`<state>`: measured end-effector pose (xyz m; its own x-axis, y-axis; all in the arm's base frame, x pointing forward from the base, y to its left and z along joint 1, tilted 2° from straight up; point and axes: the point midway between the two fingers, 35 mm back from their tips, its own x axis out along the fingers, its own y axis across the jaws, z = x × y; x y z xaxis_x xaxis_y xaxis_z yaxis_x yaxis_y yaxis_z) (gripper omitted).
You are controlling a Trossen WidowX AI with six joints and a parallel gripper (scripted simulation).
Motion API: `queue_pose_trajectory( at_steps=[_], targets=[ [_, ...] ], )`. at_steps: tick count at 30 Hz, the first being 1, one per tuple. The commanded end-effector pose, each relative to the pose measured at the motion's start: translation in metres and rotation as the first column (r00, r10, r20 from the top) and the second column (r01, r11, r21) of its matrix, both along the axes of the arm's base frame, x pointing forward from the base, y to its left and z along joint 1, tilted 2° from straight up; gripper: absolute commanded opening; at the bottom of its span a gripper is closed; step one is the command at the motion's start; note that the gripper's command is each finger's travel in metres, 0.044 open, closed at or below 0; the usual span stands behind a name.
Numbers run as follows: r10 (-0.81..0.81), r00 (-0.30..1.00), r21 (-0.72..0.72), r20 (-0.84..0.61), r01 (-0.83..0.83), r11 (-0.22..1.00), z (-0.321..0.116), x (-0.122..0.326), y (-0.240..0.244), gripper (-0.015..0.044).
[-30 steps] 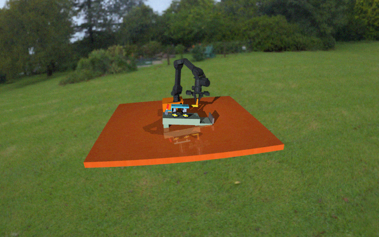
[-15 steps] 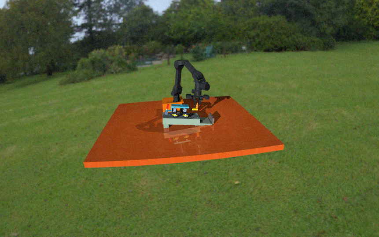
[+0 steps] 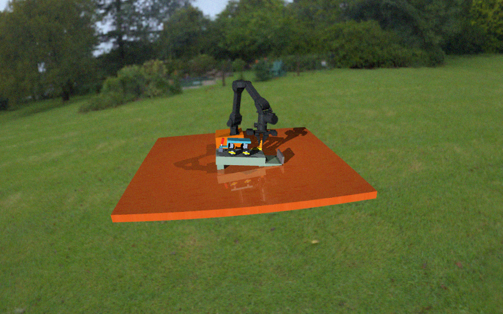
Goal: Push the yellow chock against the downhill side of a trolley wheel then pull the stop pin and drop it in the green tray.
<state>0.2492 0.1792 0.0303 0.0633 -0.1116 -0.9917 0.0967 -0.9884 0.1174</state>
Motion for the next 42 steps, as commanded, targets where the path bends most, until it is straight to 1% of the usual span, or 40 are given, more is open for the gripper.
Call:
queue_pose_trajectory(
  at_steps=[1, 42],
  targets=[
    [0.004, 1.000, -0.006, -0.003, -0.004, 1.000, -0.005, 0.000, -0.002, 0.0000],
    [0.004, 1.000, -0.009, -0.003, -0.004, 1.000, -0.001, 0.000, -0.034, 0.0000]
  ],
)
